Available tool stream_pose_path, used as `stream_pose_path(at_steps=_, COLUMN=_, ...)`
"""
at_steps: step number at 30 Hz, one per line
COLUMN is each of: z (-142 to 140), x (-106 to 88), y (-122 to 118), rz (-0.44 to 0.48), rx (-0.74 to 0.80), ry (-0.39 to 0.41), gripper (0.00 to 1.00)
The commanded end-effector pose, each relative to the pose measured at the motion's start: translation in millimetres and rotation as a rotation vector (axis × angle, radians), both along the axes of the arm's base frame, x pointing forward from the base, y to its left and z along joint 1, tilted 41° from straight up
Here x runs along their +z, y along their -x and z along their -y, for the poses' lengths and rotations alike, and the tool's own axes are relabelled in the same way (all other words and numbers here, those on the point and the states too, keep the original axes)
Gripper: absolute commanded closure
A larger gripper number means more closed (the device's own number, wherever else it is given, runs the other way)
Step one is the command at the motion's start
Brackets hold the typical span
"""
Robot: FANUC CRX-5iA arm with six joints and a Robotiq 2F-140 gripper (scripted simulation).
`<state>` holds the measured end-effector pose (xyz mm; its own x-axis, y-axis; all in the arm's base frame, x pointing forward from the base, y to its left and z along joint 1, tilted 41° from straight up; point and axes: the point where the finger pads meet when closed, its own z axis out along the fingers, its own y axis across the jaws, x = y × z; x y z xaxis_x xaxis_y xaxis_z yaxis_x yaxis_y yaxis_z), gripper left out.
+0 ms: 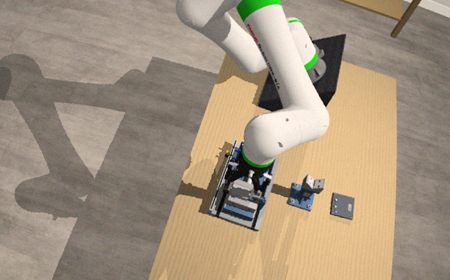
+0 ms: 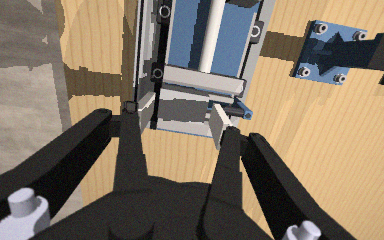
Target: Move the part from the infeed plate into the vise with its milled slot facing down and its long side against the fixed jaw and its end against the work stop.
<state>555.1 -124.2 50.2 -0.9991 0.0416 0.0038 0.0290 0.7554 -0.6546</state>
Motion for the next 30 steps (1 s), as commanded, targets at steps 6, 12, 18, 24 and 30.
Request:
stream_pose_path(at_steps=6, z=-13, x=14.9, y=-1, rz=0.0, rx=0.0, ry=0.0, gripper=0.53)
stream_pose_path(at_steps=12, z=-25, x=28.7, y=-1, rz=0.0, rx=0.0, ry=0.0, gripper=0.53)
stream_pose_path(at_steps=18, z=-33, x=38.4, y=-2, rz=0.0, rx=0.0, ry=0.0, gripper=0.53)
stream_pose_path(at_steps=24, z=-36, x=41.7, y=-2, rz=0.0, rx=0.0, ry=0.0, gripper=0.53)
stream_pose_path(at_steps=30, z=-37, x=42.9, y=-2, rz=0.0, rx=0.0, ry=0.0, gripper=0.53)
